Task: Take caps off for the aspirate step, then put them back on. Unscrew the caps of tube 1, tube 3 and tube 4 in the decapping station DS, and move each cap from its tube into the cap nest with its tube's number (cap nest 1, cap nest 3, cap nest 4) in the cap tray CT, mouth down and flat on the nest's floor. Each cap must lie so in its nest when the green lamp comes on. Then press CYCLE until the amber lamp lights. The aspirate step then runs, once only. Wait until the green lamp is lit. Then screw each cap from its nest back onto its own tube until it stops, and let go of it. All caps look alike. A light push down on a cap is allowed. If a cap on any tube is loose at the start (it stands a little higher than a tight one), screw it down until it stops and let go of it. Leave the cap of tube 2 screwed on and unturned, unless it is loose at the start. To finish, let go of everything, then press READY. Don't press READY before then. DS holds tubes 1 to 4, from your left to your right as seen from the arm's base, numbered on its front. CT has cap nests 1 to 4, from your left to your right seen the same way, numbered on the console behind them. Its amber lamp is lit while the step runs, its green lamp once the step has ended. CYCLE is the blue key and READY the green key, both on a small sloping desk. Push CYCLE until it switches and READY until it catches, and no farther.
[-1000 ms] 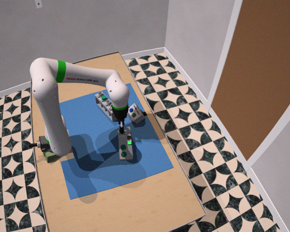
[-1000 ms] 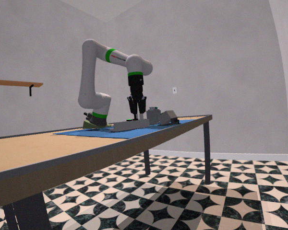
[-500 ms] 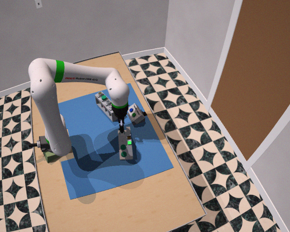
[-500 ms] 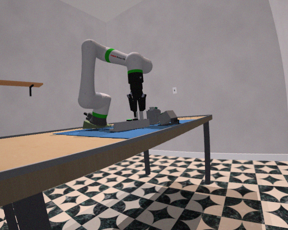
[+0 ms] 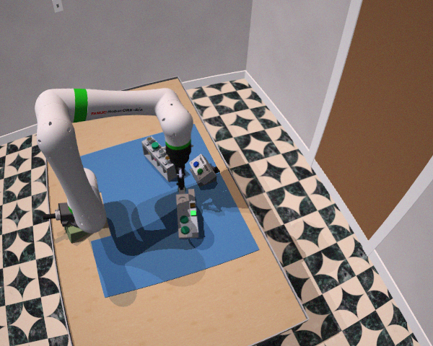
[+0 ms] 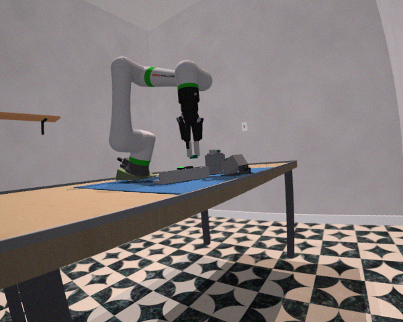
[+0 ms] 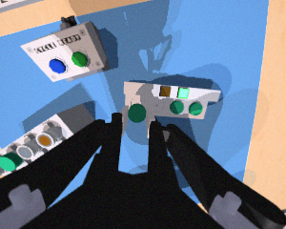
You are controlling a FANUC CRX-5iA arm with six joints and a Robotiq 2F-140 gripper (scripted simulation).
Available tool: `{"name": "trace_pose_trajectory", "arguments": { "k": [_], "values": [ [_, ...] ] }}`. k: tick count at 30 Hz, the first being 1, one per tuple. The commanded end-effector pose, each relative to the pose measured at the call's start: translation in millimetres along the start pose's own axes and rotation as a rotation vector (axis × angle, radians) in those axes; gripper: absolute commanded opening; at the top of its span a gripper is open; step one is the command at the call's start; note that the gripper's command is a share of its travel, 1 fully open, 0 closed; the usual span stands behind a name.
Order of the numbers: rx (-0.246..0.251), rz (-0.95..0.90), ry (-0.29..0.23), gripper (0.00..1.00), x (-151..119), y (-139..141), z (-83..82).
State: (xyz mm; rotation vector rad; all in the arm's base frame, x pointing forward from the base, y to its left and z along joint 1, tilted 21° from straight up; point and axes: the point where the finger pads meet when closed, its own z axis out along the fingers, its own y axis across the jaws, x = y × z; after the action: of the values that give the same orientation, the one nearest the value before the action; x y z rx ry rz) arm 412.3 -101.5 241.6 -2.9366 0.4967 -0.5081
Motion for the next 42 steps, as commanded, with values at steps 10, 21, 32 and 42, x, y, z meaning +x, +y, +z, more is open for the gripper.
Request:
{"name": "trace_pose_trajectory", "arguments": {
  "k": [10, 21, 32, 42],
  "values": [
    [0.000, 0.000, -0.001, 0.00, 0.0, -0.1, -57.5],
    [0.000, 0.333, -0.001, 0.00, -14.7, -30.0, -62.0],
    [0.000, 0.453, -0.001, 0.00, -40.4, -82.4, -62.1],
    [0.000, 0.453, -0.001, 0.00, -58.8, -119.8, -62.1]
  ]
}}
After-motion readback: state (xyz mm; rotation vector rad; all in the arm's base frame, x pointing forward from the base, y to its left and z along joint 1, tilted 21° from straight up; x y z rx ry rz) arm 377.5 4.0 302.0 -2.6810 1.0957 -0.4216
